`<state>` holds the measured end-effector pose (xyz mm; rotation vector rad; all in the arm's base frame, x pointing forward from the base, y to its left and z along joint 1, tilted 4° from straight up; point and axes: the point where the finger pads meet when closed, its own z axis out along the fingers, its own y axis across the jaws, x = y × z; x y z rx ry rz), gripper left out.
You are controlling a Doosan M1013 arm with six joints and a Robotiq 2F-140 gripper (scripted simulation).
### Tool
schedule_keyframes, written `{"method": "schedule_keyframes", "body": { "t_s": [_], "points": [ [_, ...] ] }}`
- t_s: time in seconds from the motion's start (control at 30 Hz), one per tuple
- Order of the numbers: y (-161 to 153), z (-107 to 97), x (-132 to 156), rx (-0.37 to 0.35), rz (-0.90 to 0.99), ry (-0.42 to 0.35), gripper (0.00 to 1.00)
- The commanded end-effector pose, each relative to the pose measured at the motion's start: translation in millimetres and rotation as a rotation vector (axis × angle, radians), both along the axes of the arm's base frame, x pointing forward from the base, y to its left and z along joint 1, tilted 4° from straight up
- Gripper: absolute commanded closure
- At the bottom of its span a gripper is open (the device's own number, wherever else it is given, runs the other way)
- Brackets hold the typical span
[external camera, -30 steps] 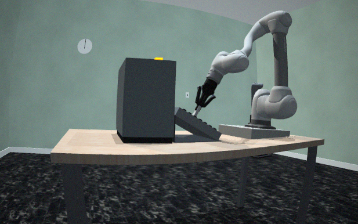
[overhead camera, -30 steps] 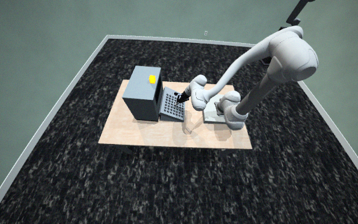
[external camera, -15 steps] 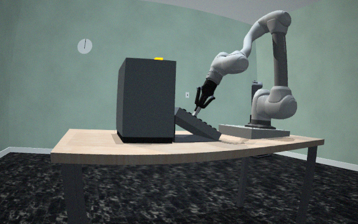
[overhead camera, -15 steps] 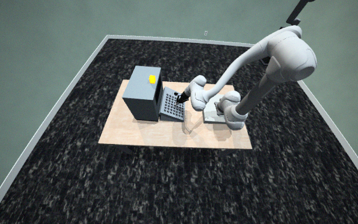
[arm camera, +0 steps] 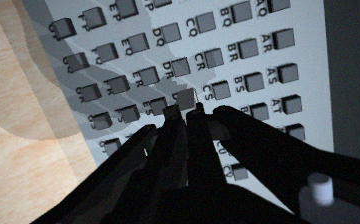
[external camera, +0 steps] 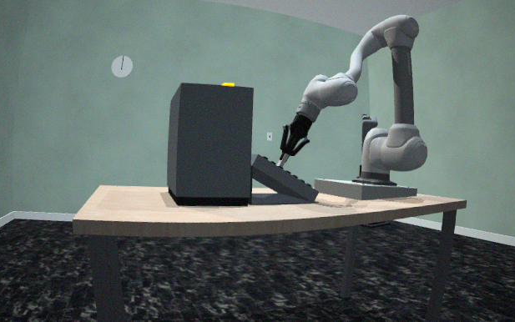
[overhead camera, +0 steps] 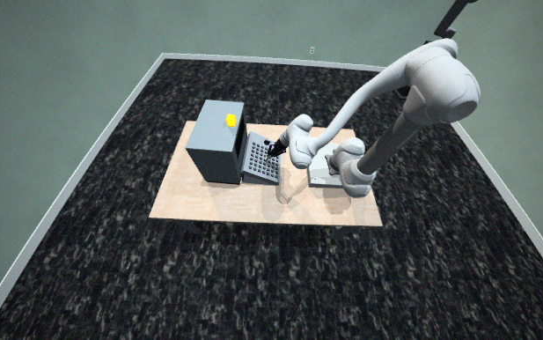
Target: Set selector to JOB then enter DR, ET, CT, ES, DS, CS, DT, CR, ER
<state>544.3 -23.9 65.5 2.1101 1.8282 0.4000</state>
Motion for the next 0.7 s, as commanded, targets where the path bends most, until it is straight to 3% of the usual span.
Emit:
{"method": "schedule_keyframes", "body": {
  "t_s": [0.0, 0.67],
  "points": [
    [0.0, -0.3, 0.1, 0.000, 0.000, 0.000, 1.00],
    [-0.5, -8.2, 3.7, 0.000, 0.000, 0.000, 1.00]
  ]
}}
